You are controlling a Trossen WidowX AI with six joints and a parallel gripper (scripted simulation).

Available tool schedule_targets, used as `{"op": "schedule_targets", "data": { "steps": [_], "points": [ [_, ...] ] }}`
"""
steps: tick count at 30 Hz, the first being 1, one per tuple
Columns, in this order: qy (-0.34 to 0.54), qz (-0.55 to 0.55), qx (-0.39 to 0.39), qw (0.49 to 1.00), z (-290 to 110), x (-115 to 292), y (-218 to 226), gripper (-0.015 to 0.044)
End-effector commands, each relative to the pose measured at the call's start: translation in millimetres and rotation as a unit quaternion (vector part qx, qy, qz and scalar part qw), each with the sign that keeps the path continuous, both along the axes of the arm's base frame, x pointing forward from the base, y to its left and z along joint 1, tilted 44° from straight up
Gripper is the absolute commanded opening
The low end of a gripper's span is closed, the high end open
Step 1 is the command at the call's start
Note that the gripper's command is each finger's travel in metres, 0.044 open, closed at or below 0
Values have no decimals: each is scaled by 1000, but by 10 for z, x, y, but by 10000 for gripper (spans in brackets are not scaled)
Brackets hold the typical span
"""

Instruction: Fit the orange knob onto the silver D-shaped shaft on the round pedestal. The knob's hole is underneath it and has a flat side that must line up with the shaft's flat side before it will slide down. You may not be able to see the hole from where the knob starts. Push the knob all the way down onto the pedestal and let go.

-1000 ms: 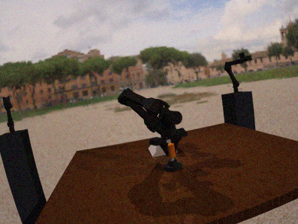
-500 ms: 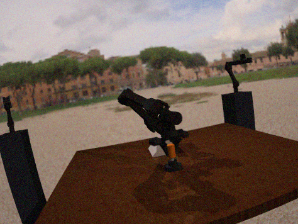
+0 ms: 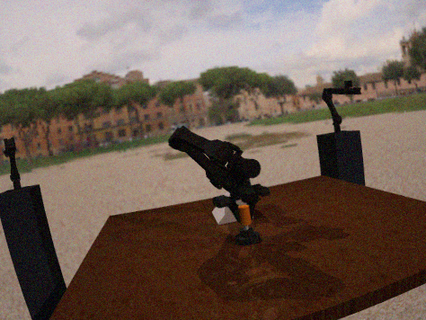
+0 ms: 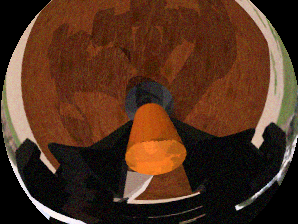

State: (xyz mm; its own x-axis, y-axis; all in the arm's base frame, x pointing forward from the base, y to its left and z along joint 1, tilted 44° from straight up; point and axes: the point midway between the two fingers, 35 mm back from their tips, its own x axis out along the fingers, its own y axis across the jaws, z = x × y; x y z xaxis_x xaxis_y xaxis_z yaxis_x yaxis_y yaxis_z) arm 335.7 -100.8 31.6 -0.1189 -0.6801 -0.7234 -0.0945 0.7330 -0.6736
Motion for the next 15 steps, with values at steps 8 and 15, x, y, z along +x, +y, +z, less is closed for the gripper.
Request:
{"op": "schedule_targets", "data": {
  "steps": [8,15],
  "points": [
    [-67,-68,-12,995,-5,5,-3,0],
    [-67,-68,-12,995,-15,1,-17,0]
  ]
}}
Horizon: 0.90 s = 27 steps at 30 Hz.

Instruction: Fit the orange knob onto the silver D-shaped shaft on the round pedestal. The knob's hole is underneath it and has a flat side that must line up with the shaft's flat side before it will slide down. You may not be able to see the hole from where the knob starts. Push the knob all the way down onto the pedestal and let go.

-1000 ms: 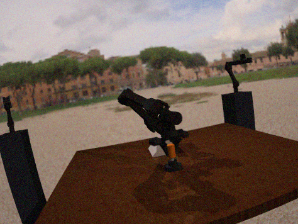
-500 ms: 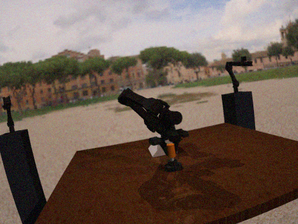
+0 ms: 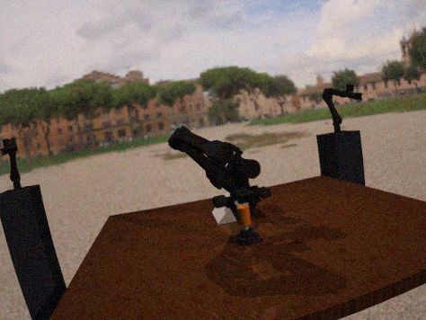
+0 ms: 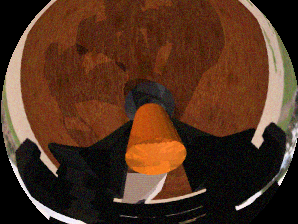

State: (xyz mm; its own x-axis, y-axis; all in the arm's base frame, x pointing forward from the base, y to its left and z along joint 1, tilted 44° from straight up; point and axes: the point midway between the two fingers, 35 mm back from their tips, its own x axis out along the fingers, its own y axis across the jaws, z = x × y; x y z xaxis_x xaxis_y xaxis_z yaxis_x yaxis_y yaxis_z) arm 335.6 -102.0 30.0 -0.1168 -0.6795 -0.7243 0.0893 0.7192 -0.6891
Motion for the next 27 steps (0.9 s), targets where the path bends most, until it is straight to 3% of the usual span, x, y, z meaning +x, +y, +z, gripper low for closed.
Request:
{"op": "schedule_targets", "data": {
  "steps": [1,13,20,27],
  "points": [
    [-3,-2,-1,1000,1,2,-5,0],
    [-3,-2,-1,1000,34,13,18,0],
    [-70,-74,-13,995,27,19,15,0],
    [-74,-77,-14,994,9,1,8,0]
  ]
}}
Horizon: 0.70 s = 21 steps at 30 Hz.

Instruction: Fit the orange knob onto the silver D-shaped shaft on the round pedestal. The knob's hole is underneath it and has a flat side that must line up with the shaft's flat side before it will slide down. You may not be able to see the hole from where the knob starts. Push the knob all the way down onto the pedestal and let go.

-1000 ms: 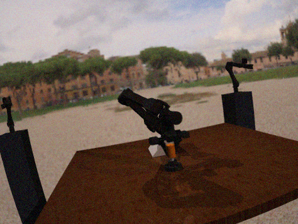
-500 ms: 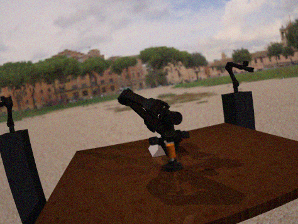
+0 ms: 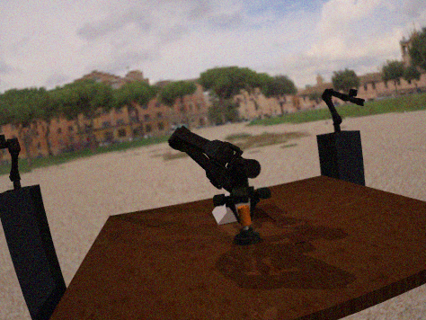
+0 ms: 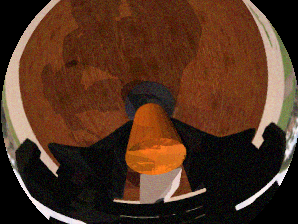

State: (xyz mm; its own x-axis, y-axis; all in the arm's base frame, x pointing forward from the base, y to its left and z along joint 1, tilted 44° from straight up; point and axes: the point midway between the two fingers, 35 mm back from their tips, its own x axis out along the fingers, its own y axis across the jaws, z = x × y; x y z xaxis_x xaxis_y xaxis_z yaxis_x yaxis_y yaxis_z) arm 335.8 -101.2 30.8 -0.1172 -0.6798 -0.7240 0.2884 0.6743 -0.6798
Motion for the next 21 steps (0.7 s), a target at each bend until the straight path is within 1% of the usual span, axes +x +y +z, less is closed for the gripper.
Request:
{"op": "schedule_targets", "data": {
  "steps": [1,18,21],
  "points": [
    [-5,-3,-2,1000,-8,-2,-9,0],
    [-5,-3,-1,1000,30,15,10,0],
    [-23,-23,-5,999,29,16,10,0]
  ]
}}
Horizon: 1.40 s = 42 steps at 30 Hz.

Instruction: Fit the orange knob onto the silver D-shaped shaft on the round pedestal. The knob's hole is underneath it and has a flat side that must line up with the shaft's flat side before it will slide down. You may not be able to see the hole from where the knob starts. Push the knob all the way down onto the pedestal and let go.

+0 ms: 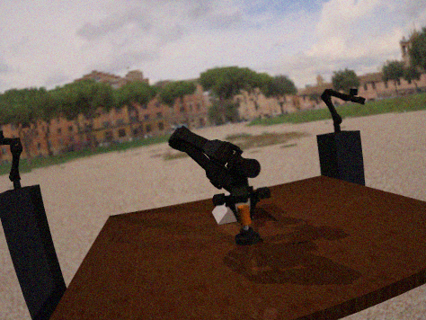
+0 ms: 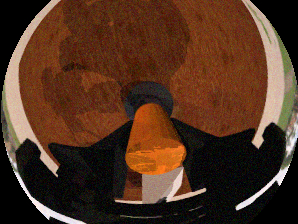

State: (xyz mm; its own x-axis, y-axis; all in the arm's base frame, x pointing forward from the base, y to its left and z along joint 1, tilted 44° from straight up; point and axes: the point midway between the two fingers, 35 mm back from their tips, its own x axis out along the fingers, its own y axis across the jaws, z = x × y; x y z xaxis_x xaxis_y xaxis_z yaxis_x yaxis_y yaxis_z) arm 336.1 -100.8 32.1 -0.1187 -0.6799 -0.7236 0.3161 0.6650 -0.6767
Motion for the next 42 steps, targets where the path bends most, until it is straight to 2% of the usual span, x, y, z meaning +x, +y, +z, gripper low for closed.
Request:
{"op": "schedule_targets", "data": {
  "steps": [1,5,26,33,42],
  "points": [
    [-25,-24,-5,999,14,14,6,0],
    [-66,-68,-12,995,-6,9,-2,0],
    [-66,-68,-12,995,16,11,1,0],
    [-133,-139,-23,981,8,18,0,0],
    [-137,-143,-24,980,-18,-4,-10,0]
  ]
}}
